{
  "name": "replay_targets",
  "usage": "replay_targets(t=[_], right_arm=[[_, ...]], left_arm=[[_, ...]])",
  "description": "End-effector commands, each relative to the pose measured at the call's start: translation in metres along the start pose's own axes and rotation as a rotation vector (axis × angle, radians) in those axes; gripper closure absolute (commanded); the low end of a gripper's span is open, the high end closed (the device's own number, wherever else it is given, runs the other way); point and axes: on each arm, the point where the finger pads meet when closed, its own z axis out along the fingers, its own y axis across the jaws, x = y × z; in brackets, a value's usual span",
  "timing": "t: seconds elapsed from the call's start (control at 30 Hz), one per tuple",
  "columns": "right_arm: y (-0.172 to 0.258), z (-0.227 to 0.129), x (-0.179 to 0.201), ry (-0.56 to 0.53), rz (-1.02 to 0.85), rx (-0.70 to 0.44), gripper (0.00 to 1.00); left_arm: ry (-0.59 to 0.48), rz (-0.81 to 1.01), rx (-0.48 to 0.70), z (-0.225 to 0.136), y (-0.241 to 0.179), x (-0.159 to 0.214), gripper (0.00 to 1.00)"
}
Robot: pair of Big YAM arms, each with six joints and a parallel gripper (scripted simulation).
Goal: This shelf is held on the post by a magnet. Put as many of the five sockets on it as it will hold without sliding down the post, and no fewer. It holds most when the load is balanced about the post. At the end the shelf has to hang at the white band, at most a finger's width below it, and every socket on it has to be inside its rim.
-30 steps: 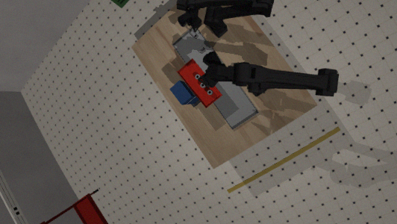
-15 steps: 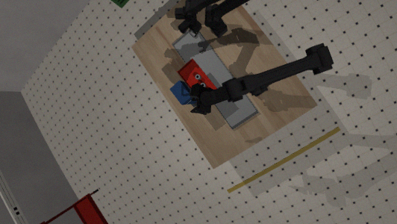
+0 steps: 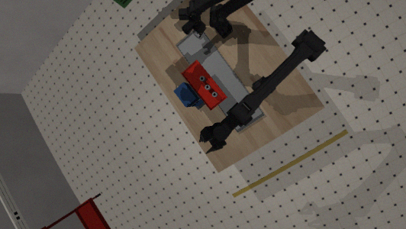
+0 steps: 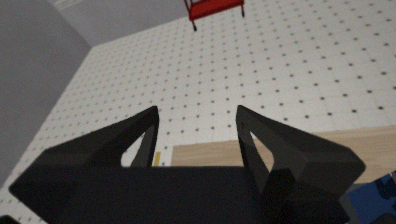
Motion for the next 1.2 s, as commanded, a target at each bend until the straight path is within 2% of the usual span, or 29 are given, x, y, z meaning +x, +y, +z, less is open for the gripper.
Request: replay_targets(t=[0.0,0.2,0.37,0.43,0.53,0.67,0.83,1.03,1.17], right_arm=[[-0.008,-0.007,-0.012,-0.021,0.001,0.02,0.35],[-0.008,-0.007,-0.012,-0.021,0.001,0.02,0.35],[-0.008,-0.007,-0.012,-0.021,0.001,0.02,0.35],[-0.008,-0.007,-0.012,-0.021,0.001,0.02,0.35],[-0.008,-0.007,-0.012,-0.021,0.001,0.02,0.35],[-0.008,-0.007,-0.012,-0.021,0.001,0.02,0.35],[-0.008,-0.007,-0.012,-0.021,0.001,0.02,0.35],[-0.012,-0.01,-0.018,-0.028,-0.001,0.027,0.35],[0.0,0.016,-0.005,-0.001,0.006,0.001,0.35]], left_arm=[[-0.11,-0.158,-0.169,0.015,0.083,-0.042,0.35],[-0.135,-0.283,-0.365,0.015,0.173,-0.016,0.35],[-0.178,-0.365,-0.524,-0.002,0.245,0.003,0.35],[-0.178,-0.365,-0.524,-0.002,0.245,0.003,0.35],[-0.219,-0.396,-0.62,-0.02,0.288,0.007,0.35],[-0.242,-0.42,-0.708,-0.038,0.325,0.021,0.35],[-0.247,-0.419,-0.756,-0.049,0.344,0.029,0.35],[-0.245,-0.411,-0.743,-0.044,0.34,0.028,0.35],[-0.245,-0.411,-0.743,-0.044,0.34,0.028,0.35]])
